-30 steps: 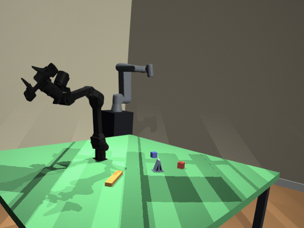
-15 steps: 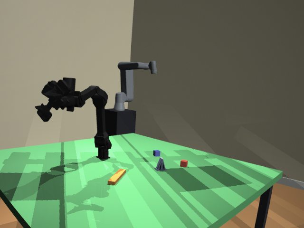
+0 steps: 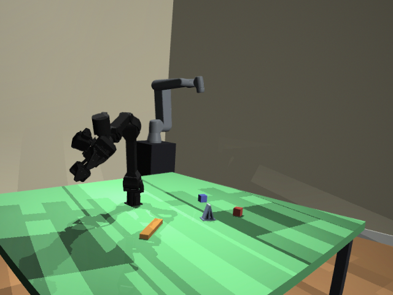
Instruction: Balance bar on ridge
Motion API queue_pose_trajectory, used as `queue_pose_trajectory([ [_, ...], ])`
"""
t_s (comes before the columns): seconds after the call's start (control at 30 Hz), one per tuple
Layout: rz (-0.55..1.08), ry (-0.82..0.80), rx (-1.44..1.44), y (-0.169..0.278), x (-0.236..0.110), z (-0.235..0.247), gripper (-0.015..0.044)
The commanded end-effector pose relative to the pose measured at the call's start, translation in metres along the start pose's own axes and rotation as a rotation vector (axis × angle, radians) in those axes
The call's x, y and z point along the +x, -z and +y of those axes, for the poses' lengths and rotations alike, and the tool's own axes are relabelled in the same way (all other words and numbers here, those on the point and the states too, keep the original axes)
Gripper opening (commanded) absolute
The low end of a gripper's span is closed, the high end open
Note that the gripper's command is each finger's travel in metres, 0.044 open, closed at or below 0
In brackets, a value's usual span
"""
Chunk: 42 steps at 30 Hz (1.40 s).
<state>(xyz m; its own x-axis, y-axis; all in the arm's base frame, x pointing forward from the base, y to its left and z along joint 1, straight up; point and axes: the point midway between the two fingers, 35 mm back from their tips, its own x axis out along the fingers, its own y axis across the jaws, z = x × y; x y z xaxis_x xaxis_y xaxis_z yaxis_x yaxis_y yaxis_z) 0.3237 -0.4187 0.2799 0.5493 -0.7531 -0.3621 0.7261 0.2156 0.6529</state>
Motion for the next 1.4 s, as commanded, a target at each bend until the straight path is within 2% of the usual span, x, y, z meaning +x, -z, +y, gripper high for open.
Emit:
queue_pose_trajectory([
  [0.0, 0.100, 0.037, -0.047, 0.030, 0.001, 0.002, 0.0315],
  [0.37, 0.426, 0.179, -0.207, 0.126, -0.016, -0.010, 0.0315],
  [0.77, 0.775, 0.327, -0.412, 0.211, -0.065, -0.028, 0.0315],
  [1.13, 1.081, 0.461, -0.616, 0.261, -0.129, -0.047, 0.0315],
  [1.37, 1.099, 0.469, -0.629, 0.268, -0.130, -0.052, 0.0315],
])
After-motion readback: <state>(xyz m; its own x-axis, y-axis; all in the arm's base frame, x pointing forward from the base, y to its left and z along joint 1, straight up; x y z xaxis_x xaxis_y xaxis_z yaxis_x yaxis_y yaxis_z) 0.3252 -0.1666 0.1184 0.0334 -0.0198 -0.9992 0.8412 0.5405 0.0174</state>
